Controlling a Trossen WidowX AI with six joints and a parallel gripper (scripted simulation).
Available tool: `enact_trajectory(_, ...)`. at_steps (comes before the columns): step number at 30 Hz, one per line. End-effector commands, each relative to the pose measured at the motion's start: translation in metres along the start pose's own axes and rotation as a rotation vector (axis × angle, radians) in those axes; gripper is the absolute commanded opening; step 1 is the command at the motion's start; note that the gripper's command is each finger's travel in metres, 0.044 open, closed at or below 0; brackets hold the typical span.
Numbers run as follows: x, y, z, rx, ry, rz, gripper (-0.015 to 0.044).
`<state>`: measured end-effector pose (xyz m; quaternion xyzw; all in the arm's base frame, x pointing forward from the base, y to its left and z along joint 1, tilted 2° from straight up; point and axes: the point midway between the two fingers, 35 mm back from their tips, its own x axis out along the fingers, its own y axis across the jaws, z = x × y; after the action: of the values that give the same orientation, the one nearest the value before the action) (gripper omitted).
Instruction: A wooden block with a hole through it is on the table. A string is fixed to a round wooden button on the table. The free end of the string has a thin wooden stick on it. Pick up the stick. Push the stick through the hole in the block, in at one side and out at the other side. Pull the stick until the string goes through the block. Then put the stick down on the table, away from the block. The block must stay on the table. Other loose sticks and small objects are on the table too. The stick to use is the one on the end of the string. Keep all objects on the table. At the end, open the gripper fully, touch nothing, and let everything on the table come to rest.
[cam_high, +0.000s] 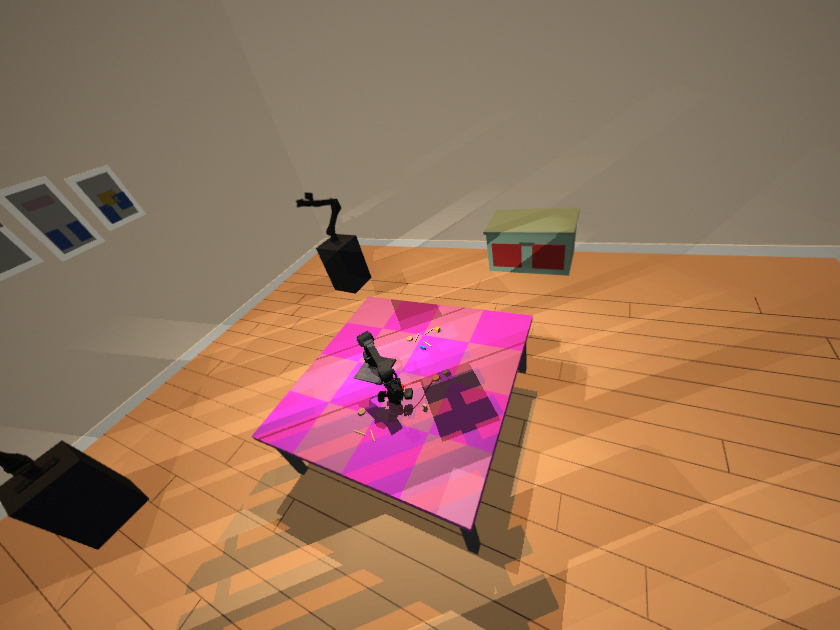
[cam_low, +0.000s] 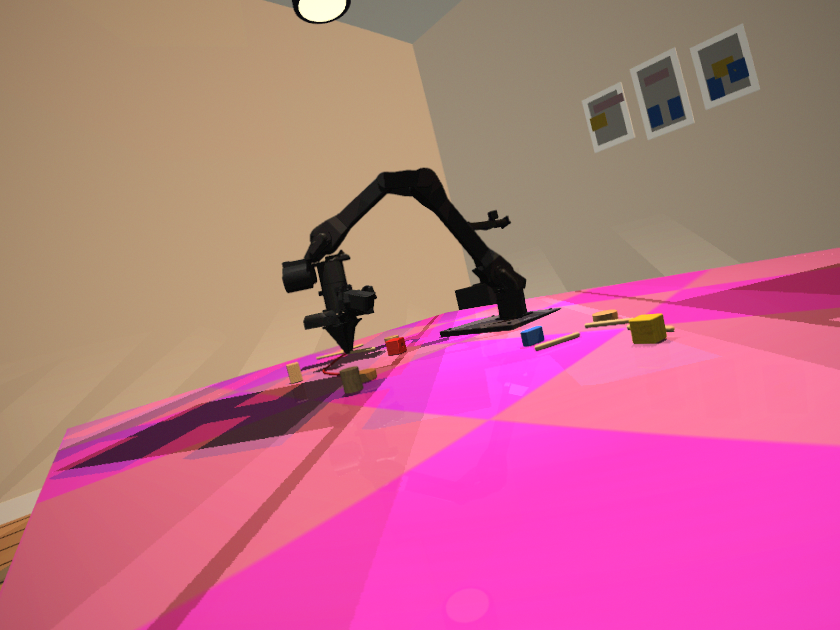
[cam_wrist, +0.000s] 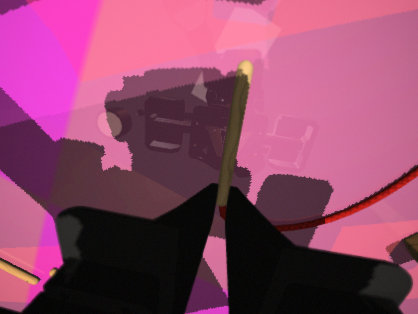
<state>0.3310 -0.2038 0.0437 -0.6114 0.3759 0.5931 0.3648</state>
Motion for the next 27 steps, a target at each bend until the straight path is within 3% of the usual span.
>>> enact_trajectory(1,0.003,0.002,0.008,0.002,-0.009,0.007,0.0)
enact_trajectory(27,0.006,0.005,0.034,0.002,-0.007,0.008,0.0)
